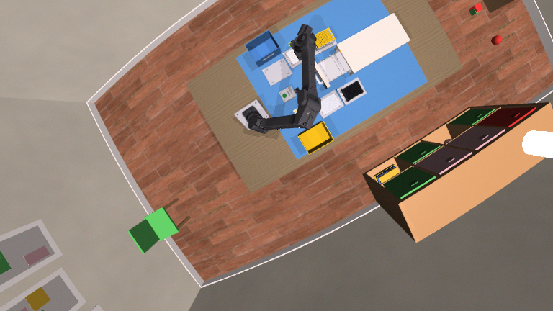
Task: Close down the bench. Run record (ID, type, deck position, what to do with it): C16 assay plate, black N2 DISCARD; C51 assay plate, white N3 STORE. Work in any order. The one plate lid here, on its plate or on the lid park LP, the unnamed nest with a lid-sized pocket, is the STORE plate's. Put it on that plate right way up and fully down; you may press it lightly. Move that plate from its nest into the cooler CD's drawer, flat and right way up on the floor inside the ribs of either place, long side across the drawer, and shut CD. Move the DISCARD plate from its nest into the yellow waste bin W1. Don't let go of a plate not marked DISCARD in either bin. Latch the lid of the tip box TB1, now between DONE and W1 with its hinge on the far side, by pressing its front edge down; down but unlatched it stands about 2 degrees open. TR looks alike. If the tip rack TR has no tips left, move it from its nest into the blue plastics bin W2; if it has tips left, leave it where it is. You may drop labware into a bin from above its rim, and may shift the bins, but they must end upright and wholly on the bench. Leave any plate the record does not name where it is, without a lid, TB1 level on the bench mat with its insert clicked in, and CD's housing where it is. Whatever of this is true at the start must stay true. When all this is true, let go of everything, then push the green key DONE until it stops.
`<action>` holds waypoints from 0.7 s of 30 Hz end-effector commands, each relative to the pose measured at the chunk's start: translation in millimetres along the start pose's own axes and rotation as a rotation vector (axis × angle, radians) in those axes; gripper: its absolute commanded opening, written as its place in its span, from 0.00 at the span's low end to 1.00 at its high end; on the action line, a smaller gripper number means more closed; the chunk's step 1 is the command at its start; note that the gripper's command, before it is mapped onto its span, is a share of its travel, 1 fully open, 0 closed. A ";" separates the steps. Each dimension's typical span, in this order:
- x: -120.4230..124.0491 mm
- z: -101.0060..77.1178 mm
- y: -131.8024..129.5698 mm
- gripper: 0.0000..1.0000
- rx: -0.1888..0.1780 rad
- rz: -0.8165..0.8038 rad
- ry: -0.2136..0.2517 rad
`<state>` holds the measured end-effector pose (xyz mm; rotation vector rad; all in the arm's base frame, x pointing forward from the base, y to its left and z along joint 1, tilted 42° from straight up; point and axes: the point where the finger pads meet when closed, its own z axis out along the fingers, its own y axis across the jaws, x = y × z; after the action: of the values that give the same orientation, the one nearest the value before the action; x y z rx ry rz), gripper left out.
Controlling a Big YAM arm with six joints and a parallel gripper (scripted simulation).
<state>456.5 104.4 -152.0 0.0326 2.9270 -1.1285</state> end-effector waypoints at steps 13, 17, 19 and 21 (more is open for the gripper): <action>1.6 12.8 0.9 0.00 0.003 -0.007 0.003; 2.3 10.4 3.6 0.00 0.003 -0.011 -0.003; 2.3 10.5 3.6 0.00 0.003 -0.011 -0.002; 2.3 10.5 3.6 0.00 0.003 -0.011 -0.002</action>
<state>454.6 101.0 -156.0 0.0315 2.9292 -1.1323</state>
